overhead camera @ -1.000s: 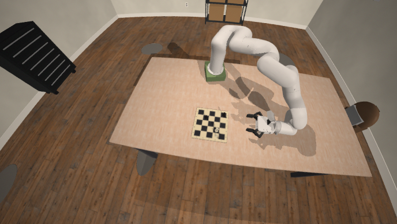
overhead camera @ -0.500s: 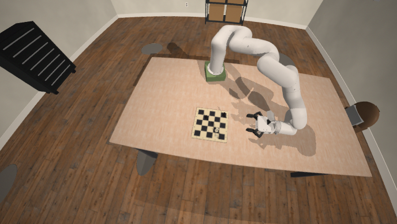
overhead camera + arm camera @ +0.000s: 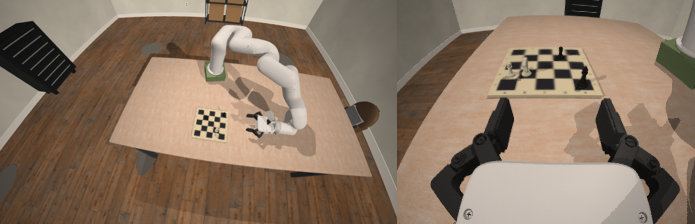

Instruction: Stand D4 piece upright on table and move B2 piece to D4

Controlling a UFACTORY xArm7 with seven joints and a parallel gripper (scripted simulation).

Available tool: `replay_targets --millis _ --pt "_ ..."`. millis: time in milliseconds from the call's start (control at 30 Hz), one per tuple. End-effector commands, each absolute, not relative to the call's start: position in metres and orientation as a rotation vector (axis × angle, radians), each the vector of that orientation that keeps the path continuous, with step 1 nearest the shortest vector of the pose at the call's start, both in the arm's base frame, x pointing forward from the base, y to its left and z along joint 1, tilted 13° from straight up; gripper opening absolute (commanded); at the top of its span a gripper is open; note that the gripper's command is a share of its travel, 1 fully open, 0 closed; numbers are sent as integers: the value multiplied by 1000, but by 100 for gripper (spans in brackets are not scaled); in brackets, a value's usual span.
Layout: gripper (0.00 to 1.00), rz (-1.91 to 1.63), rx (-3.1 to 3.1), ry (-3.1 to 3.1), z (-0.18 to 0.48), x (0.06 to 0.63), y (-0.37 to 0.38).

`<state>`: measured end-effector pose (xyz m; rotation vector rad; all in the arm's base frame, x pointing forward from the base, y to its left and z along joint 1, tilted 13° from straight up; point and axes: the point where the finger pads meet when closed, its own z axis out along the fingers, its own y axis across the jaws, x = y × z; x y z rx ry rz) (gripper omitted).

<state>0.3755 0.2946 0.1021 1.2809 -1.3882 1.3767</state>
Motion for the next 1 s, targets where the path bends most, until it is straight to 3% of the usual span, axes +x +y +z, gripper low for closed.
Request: replay_targets --millis 0,600,967 --pt "100 1377 1282 -1392 104 376 295" --pt "100 1377 1282 -1392 106 375 295" --pt "100 1377 1282 -1392 151 366 292"
